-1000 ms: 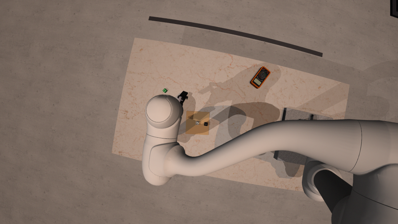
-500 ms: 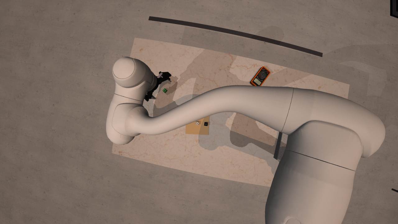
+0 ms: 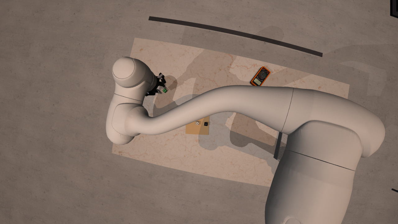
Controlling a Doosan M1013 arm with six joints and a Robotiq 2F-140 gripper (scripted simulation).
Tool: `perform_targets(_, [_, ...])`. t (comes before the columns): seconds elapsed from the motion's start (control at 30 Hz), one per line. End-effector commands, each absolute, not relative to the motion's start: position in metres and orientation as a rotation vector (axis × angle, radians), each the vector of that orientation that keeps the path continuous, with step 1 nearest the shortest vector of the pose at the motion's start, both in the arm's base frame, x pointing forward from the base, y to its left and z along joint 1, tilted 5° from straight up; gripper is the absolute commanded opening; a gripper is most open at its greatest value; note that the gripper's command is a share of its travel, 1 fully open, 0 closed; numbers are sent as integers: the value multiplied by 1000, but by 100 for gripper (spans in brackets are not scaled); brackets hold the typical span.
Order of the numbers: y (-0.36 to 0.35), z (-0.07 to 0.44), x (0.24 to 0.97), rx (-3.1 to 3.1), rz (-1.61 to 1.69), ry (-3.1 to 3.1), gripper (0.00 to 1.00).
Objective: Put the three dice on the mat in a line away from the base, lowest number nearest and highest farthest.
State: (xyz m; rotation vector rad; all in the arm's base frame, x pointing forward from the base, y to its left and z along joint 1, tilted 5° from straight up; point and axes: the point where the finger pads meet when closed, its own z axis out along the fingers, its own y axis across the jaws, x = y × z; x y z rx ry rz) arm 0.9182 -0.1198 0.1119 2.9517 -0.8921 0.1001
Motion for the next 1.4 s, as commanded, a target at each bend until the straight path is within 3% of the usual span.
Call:
perform_targets(0.0, [-120,113,919,2952,103,-892,29])
perform_targets(1.37, [-121,97,919,2952,103,-892,29])
